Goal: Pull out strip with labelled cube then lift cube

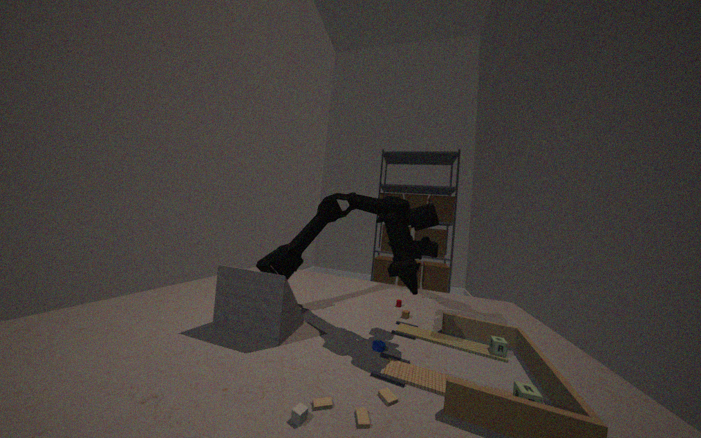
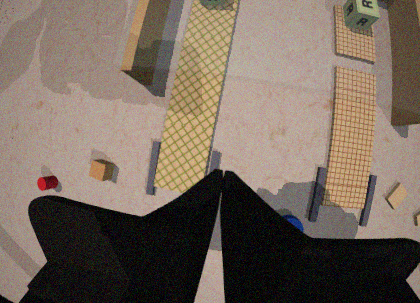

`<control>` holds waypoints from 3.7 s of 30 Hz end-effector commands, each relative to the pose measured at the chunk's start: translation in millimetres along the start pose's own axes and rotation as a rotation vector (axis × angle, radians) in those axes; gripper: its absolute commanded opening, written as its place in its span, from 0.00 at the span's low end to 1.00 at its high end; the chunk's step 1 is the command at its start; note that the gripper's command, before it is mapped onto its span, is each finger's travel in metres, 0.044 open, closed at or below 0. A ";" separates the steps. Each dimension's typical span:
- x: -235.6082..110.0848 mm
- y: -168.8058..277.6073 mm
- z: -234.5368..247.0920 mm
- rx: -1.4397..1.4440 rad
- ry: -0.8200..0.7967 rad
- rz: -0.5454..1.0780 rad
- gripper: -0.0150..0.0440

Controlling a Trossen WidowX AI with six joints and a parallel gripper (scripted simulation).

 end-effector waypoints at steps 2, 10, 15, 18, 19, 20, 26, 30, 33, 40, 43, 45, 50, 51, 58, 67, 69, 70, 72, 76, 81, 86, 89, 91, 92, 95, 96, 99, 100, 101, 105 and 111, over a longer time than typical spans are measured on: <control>44.6 -7.4 57.8 0.034 0.096 0.331 0.25; 46.8 -10.6 61.2 0.034 0.098 0.338 0.25; 48.9 -10.1 60.9 0.034 0.098 0.338 0.25; 53.6 -8.9 60.4 0.034 0.098 0.338 0.25; 55.2 -8.5 60.3 0.034 0.098 0.338 0.25; 56.8 -8.1 60.1 0.034 0.098 0.338 0.25; 66.3 -5.5 59.1 0.034 0.099 0.338 0.25; 72.5 -3.6 58.4 0.034 0.098 0.337 0.25; 77.1 -2.1 57.8 0.034 0.098 0.337 0.25; 87.9 1.6 56.4 0.034 0.098 0.337 0.25; 92.4 3.3 55.7 0.034 0.097 0.338 0.25; 95.4 4.4 55.2 0.034 0.097 0.338 0.25; 102.9 7.4 53.9 0.034 0.096 0.338 0.25; 104.3 8.0 53.6 0.034 0.096 0.338 0.25; 112.3 11.4 52.0 0.034 0.094 0.338 0.25; 112.3 11.4 52.0 0.034 0.094 0.338 0.25; 112.4 11.4 51.9 0.034 0.094 0.338 0.25; 112.5 11.4 51.9 0.034 0.094 0.338 0.25; 112.7 11.5 51.9 0.034 0.094 0.338 0.25; 113.0 11.6 51.9 0.034 0.094 0.338 0.25; 113.0 11.6 51.9 0.034 0.094 0.338 0.25; 113.4 11.7 51.8 0.034 0.094 0.338 0.25; 113.7 11.9 51.8 0.034 0.094 0.338 0.25; 113.8 11.9 51.8 0.034 0.094 0.338 0.25; 113.9 11.9 51.8 0.034 0.094 0.338 0.25; 114.2 12.0 51.8 0.034 0.094 0.338 0.25; 114.3 12.1 51.7 0.034 0.094 0.338 0.25; 114.6 12.2 51.7 0.034 0.094 0.338 0.25; 114.7 12.2 51.7 0.034 0.094 0.338 0.25; 114.8 12.2 51.7 0.034 0.094 0.338 0.25; 115.2 12.4 51.7 0.034 0.094 0.338 0.25; 115.7 12.6 51.6 0.034 0.094 0.338 0.25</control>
Point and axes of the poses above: the point midway between the two fingers, 35 mm back from their tips, its own x axis out along the fingers, its own z axis across the jaws, y = z × x, the point moved 10 cm from there along -x, back along the fingers, and after that the axes turned 3 degrees about x, right-handed, at the moved point
